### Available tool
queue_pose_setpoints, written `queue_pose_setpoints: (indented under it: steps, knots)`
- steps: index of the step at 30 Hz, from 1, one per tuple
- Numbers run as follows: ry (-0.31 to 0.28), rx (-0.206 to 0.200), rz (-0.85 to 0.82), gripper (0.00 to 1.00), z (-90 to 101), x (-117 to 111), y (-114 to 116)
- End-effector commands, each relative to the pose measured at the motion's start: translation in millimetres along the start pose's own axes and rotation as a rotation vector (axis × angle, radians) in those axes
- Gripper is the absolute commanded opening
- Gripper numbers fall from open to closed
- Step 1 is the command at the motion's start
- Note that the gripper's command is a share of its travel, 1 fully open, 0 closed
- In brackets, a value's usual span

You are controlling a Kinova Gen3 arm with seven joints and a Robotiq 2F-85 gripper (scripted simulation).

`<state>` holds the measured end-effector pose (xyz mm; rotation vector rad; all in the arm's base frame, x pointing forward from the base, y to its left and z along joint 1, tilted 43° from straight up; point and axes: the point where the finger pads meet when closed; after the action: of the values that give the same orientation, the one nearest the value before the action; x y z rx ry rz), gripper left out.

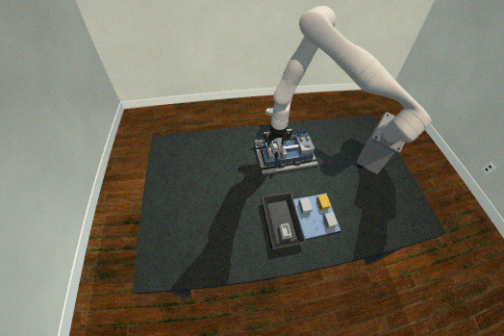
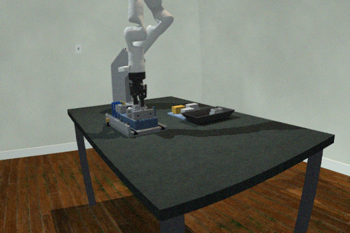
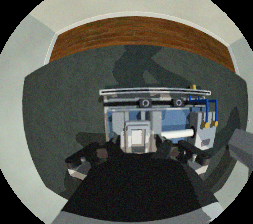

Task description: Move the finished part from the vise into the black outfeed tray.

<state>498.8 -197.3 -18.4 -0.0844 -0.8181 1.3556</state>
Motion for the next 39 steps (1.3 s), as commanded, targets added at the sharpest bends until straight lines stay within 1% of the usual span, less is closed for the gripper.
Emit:
queue_pose_setpoints:
  steps: [1, 14, 15, 39]
  knots:
    - [0.001, -0.001, 0.0, 0.67, 0.7, -0.6, -0.4]
    - [0.001, -0.001, 0.0, 0.67, 0.7, -0.6, -0.4]
    - [0.001, -0.001, 0.0, 0.0, 0.7, -0.6, -0.4]
    - [0.001, -0.001, 0.0, 0.0, 0.7, -0.6, -0.4]
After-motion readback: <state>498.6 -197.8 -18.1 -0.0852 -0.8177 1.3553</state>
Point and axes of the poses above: the point where the finger pads meet when closed, its own z axis back along the fingers, its own y axis across the jaws, x = y × z, and after that the axes turned 1 degree about -z, right-handed
